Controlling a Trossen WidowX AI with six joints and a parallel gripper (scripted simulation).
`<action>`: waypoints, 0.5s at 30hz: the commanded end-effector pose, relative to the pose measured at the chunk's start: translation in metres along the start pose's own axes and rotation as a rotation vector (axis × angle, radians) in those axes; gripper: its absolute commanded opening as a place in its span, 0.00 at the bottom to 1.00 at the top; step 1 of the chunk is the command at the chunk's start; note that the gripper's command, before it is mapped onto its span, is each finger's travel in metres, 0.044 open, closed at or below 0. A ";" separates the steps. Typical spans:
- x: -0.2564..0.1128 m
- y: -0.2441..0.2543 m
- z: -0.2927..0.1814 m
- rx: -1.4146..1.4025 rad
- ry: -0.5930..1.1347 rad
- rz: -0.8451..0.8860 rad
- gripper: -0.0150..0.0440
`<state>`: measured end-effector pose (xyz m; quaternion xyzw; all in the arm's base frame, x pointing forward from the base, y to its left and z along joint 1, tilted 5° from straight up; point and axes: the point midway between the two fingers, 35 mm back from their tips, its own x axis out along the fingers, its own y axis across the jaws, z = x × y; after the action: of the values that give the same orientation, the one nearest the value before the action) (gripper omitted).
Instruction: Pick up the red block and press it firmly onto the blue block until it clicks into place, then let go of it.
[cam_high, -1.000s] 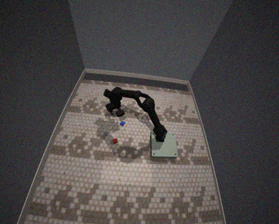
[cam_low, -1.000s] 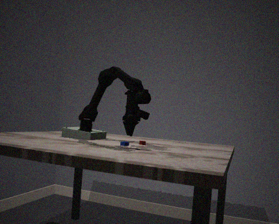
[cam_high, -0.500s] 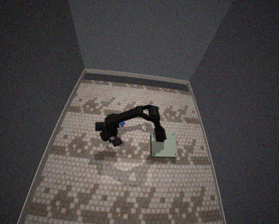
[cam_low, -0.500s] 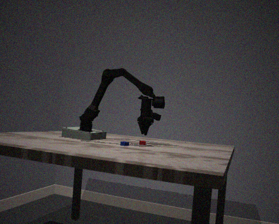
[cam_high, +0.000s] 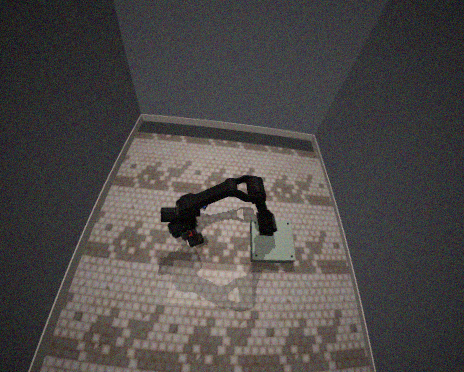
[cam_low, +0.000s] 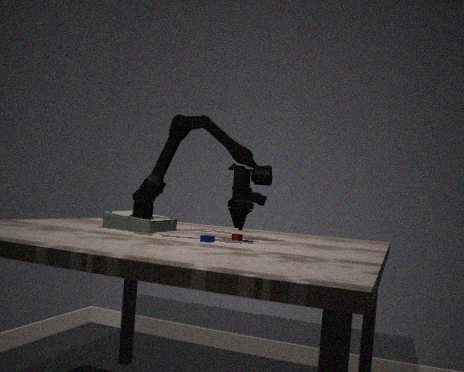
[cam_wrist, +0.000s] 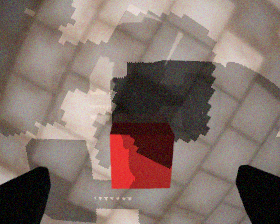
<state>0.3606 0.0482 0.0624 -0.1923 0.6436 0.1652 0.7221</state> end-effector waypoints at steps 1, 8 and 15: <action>0.007 0.000 -0.001 0.004 0.007 -0.002 1.00; 0.019 0.001 -0.002 0.004 0.007 -0.002 1.00; 0.030 0.001 -0.002 0.004 0.007 -0.002 1.00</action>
<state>0.3634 0.0488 0.0410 -0.1923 0.6420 0.1649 0.7237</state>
